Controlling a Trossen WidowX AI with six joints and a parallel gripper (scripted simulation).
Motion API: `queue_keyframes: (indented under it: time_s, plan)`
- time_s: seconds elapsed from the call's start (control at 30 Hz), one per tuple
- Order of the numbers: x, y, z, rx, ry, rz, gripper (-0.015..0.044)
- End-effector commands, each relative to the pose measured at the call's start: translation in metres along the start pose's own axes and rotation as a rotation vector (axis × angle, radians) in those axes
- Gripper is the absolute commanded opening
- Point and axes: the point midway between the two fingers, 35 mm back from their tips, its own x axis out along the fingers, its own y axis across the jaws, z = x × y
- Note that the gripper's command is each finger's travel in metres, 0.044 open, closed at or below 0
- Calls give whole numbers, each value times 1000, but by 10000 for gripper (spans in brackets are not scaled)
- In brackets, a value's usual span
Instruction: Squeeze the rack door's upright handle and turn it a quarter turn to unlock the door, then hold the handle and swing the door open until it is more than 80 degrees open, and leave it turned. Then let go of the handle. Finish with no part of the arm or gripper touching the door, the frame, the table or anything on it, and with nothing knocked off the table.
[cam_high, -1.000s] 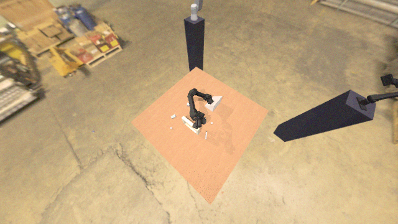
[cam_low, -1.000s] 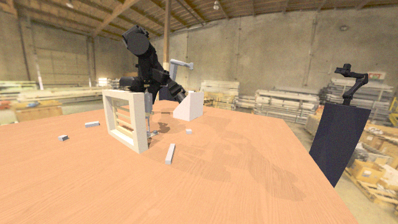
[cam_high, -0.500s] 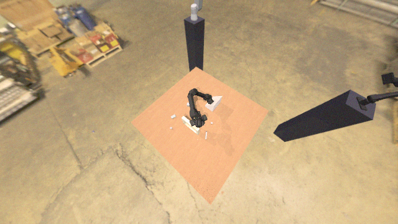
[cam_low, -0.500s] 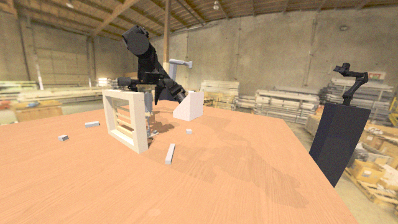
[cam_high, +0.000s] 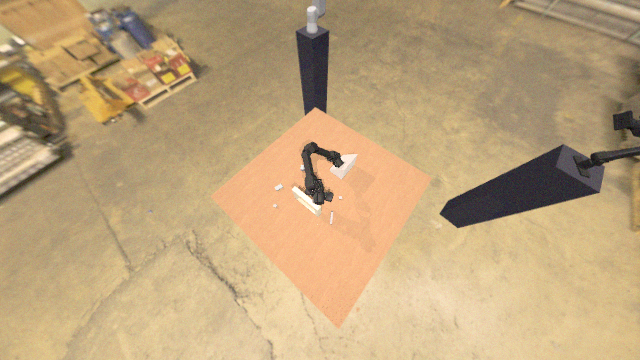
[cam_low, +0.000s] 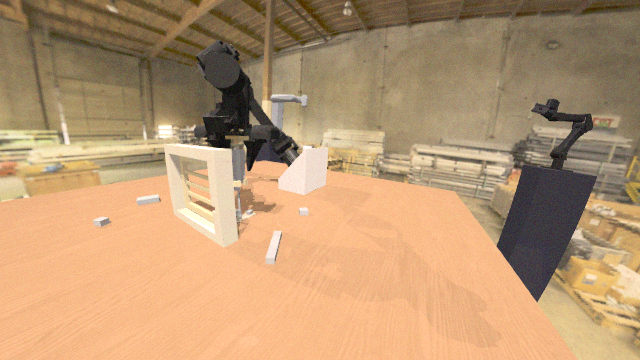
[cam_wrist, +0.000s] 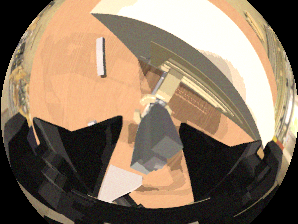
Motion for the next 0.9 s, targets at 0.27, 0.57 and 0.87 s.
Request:
queue_keyframes:
  time_s: [0.27,0.57,0.87]
  plan:
    - [0,-1,0,601,-1,-3,280]
    - [0,-1,0,1047,-2,-3,280]
    - [0,-1,0,1493,-3,-3,280]
